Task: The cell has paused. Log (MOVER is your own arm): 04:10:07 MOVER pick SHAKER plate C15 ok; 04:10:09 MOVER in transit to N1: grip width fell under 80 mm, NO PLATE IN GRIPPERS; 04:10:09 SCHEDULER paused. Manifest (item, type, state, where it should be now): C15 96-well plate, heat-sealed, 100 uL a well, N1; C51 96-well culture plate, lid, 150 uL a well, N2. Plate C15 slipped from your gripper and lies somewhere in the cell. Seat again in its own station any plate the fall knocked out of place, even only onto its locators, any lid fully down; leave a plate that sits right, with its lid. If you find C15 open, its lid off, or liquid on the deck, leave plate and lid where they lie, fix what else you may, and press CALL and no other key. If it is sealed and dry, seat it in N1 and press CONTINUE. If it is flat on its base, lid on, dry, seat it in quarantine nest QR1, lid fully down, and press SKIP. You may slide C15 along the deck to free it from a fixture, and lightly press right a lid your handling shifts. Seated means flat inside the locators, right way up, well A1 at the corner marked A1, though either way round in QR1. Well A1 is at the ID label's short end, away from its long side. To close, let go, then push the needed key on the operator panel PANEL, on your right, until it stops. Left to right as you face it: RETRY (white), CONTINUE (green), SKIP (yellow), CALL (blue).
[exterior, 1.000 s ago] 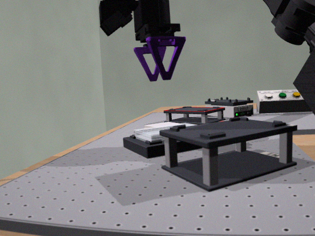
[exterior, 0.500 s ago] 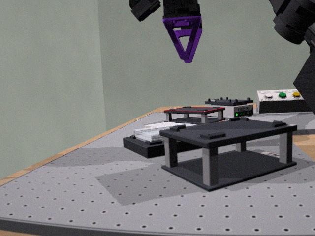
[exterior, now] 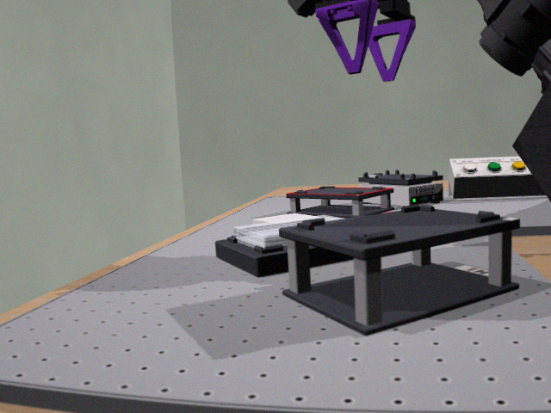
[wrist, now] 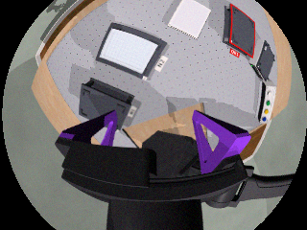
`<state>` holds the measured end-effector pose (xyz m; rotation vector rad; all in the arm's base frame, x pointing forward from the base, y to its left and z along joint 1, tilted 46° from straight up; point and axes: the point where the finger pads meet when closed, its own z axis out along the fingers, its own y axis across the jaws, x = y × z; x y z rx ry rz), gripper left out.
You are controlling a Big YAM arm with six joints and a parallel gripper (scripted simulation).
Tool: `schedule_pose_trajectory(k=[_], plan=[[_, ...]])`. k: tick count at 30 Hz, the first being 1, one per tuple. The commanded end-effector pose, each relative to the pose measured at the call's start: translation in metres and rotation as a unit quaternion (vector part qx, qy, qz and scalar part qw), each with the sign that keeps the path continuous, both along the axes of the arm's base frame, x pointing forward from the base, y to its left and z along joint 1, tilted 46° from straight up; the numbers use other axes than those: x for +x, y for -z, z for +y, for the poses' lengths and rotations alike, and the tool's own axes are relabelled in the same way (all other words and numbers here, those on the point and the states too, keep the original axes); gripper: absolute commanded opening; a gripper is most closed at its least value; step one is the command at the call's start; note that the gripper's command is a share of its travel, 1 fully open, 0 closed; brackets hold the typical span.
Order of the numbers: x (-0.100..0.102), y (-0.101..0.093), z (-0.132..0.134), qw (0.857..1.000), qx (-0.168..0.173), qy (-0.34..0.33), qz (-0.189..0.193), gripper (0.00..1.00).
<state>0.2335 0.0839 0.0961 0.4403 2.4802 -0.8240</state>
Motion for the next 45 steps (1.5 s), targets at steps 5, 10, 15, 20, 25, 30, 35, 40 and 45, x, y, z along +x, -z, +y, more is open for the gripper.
schedule_pose_trajectory(k=[5,10,15,20,25,30,35,40,45], plan=[[-0.025,-0.014,-0.001,0.990,0.052,0.094,-0.093,1.00],[-0.024,-0.022,0.003,0.979,0.079,0.136,-0.132,1.00],[-0.022,-0.019,0.001,0.978,0.073,0.143,-0.130,1.00],[-0.015,-0.038,-0.007,0.979,0.080,0.136,-0.132,1.00],[-0.007,-0.059,-0.023,0.978,0.081,0.136,-0.135,1.00],[-0.001,-0.077,-0.040,0.977,0.083,0.136,-0.140,1.00],[0.001,-0.082,-0.045,0.977,0.085,0.137,-0.140,1.00],[-0.004,-0.089,-0.061,0.979,0.074,0.136,-0.133,1.00],[-0.002,-0.111,-0.079,0.978,0.077,0.136,-0.139,1.00]])
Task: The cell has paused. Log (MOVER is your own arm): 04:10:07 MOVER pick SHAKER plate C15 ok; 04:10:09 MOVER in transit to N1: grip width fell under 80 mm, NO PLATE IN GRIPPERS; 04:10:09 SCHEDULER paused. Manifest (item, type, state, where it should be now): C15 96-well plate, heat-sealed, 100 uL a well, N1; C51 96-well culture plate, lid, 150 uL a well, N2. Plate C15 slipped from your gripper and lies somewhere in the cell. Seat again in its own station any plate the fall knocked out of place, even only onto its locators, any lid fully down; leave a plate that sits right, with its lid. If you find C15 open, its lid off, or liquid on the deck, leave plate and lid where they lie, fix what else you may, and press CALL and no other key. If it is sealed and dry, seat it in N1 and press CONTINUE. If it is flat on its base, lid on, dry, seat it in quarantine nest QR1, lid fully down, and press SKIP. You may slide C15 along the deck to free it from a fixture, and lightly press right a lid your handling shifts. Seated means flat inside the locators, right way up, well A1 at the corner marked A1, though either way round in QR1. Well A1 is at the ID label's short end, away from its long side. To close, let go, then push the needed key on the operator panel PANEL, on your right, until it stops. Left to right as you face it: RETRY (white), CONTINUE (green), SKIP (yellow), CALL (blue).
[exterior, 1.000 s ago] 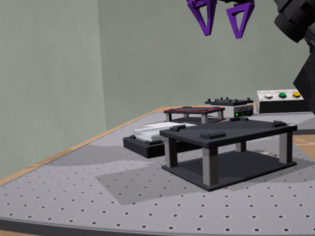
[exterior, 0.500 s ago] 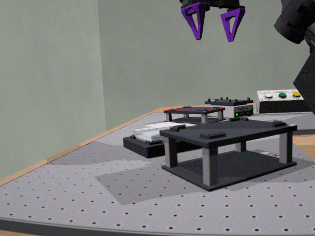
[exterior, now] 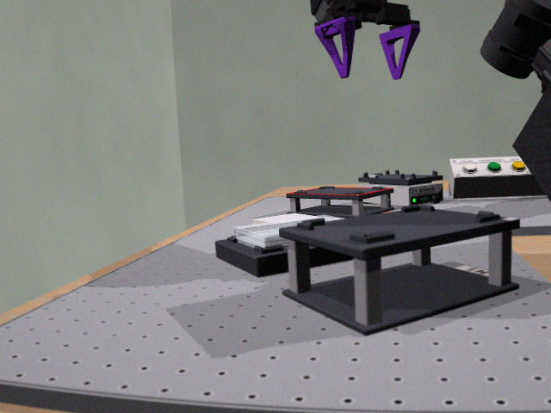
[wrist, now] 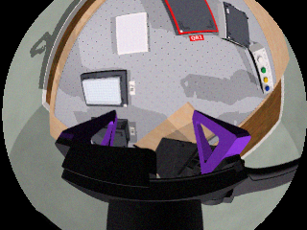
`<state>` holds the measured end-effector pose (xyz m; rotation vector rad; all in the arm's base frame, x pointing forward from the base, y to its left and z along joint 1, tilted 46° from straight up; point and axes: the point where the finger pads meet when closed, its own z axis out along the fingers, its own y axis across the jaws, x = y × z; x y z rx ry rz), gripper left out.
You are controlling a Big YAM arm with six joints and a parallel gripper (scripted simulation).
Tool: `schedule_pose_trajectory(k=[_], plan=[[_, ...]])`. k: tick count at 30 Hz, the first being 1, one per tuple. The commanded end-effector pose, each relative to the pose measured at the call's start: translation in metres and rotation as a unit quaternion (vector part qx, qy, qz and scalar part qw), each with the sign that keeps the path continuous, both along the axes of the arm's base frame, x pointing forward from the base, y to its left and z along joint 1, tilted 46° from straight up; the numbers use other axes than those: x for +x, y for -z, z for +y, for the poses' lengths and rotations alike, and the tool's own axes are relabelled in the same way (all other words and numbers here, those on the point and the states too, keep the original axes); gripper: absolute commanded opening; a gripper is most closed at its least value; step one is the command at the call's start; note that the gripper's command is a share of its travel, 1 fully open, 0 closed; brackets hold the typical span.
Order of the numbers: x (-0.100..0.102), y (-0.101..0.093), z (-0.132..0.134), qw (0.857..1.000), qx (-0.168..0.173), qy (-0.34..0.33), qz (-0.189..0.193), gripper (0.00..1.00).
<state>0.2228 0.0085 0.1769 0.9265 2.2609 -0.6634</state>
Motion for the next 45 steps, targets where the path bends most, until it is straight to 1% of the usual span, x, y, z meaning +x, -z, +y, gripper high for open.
schedule_pose_trajectory(k=[1,5,7,8,9,12,17,18,19,22,24,34,36,39,41,42,45], plan=[[0.008,-0.034,-0.008,1.000,0.007,-0.014,-0.011,1.00],[0.009,-0.048,-0.023,1.000,0.010,-0.014,-0.018,1.00],[0.009,-0.048,-0.023,1.000,0.010,-0.014,-0.018,1.00],[0.006,-0.043,-0.028,1.000,0.007,-0.014,-0.013,1.00],[0.007,-0.046,-0.029,1.000,0.008,-0.014,-0.014,1.00],[0.005,-0.042,-0.028,1.000,0.003,-0.017,-0.005,1.00],[0.005,-0.042,-0.028,1.000,0.003,-0.017,-0.005,1.00],[0.008,-0.032,-0.033,1.000,-0.002,-0.014,0.005,1.00],[0.011,-0.028,-0.036,1.000,-0.003,-0.014,0.008,1.00],[0.023,-0.022,-0.043,1.000,-0.002,-0.014,0.008,1.00],[0.023,-0.022,-0.043,1.000,-0.002,-0.014,0.008,1.00],[0.066,-0.006,-0.065,1.000,-0.002,-0.015,0.006,1.00],[0.076,-0.005,-0.069,1.000,-0.002,-0.015,0.003,1.00],[0.095,-0.009,-0.074,1.000,-0.001,-0.015,-0.008,1.00],[0.095,-0.009,-0.074,1.000,-0.001,-0.015,-0.008,1.00],[0.102,-0.011,-0.076,1.000,0.000,-0.015,-0.012,1.00],[0.114,-0.006,-0.083,1.000,-0.001,-0.015,-0.012,1.00]])
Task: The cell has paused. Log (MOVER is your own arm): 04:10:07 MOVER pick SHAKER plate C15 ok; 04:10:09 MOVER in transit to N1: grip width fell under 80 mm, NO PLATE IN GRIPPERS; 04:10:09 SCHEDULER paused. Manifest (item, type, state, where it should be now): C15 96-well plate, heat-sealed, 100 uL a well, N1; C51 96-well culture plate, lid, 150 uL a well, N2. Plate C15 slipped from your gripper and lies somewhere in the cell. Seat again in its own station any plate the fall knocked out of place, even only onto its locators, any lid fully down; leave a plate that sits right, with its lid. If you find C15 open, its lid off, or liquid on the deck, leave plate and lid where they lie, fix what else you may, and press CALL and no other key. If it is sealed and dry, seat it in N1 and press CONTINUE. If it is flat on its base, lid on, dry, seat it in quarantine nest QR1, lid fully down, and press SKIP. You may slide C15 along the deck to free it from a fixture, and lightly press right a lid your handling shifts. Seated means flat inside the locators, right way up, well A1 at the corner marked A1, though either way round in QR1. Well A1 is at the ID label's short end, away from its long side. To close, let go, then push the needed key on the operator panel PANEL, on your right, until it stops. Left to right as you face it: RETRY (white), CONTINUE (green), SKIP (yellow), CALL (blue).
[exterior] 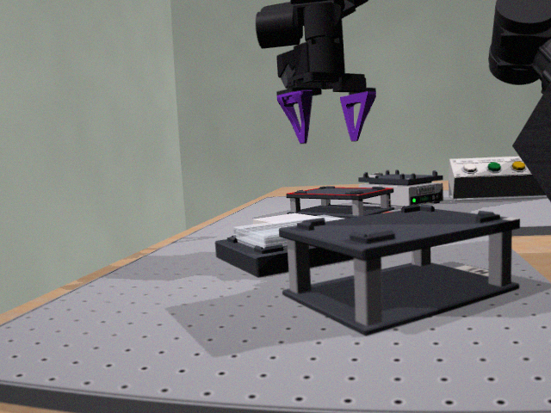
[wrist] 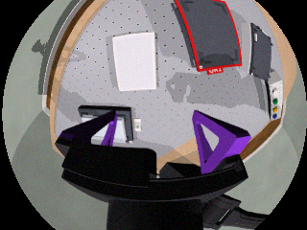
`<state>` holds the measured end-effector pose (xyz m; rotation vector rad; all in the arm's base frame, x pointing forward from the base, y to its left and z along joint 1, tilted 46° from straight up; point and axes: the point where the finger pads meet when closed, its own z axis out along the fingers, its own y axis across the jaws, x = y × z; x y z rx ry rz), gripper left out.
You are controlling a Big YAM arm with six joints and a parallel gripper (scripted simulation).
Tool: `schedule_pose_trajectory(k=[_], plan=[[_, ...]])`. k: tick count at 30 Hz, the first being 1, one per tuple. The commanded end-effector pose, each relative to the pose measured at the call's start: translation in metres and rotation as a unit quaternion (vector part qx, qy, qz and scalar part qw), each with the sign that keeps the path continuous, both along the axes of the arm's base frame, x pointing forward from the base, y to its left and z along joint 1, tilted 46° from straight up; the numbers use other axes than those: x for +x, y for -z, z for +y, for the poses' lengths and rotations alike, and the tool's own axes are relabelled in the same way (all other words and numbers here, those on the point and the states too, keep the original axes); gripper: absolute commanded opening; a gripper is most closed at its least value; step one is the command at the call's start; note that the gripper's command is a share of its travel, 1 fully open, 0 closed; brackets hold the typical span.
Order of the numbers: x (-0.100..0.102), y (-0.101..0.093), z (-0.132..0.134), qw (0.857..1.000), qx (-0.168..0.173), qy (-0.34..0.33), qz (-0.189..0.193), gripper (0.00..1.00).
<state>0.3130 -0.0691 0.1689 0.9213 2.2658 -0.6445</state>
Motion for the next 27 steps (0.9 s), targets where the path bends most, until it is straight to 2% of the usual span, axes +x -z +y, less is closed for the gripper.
schedule_pose_trajectory(k=[1,11,13,20,22,24,27], plan=[[0.028,-0.012,-0.008,1.000,-0.007,-0.010,-0.009,1.00],[0.070,0.008,-0.031,1.000,-0.009,-0.010,-0.007,1.00],[0.070,0.008,-0.031,1.000,-0.009,-0.010,-0.007,1.00],[0.098,0.022,-0.047,1.000,-0.010,-0.010,-0.006,1.00],[0.099,0.023,-0.048,1.000,-0.011,-0.009,-0.006,1.00],[0.087,0.037,-0.043,1.000,-0.010,-0.016,0.011,1.00],[0.093,0.021,-0.040,1.000,-0.011,-0.019,-0.006,1.00]])
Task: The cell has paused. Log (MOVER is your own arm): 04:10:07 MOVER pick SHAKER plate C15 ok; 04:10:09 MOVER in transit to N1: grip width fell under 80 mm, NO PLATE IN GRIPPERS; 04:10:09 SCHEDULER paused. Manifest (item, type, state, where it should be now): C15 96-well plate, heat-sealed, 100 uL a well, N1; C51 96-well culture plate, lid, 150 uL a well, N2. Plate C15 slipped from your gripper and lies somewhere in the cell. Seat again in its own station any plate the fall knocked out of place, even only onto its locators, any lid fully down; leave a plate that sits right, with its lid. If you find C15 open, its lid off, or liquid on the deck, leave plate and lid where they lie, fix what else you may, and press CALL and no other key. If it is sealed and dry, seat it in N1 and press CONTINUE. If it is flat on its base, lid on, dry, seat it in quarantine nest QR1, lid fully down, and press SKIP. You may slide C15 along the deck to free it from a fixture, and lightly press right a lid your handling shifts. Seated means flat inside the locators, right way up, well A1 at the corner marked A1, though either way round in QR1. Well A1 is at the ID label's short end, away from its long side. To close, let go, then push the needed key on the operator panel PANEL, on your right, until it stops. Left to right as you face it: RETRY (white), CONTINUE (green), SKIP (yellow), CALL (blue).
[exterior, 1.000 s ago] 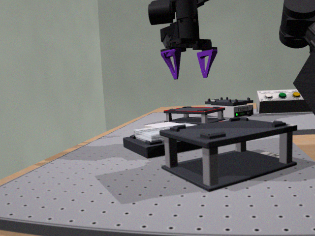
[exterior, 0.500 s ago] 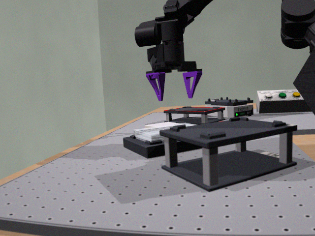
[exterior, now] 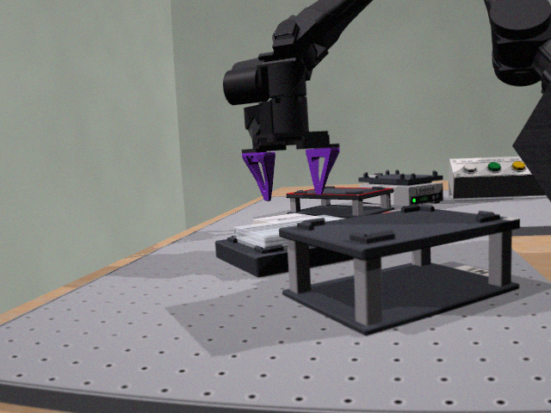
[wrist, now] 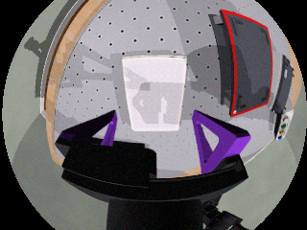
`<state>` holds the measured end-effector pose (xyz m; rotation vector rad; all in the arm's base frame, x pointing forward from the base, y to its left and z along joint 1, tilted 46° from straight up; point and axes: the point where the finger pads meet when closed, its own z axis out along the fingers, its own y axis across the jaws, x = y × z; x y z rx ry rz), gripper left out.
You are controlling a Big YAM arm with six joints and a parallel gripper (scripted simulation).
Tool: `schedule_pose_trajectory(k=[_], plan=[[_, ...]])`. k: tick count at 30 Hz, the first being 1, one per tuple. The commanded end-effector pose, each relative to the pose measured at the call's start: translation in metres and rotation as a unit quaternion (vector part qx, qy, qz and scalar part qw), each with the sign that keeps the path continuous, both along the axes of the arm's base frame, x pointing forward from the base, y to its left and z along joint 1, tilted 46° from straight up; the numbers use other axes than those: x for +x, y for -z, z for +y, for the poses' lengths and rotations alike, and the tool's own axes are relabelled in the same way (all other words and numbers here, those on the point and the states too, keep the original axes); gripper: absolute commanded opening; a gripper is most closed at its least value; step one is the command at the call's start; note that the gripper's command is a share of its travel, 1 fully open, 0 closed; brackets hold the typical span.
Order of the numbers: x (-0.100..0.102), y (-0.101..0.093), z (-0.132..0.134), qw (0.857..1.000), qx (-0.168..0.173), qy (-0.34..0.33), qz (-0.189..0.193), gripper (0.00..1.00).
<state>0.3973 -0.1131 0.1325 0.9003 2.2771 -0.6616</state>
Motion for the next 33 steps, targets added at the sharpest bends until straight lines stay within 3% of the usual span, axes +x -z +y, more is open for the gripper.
schedule_pose_trajectory(k=[1,33], plan=[[0.009,-0.017,0.006,1.000,-0.005,-0.015,-0.014,1.00],[0.013,-0.028,0.009,1.000,-0.006,-0.018,-0.019,1.00]])
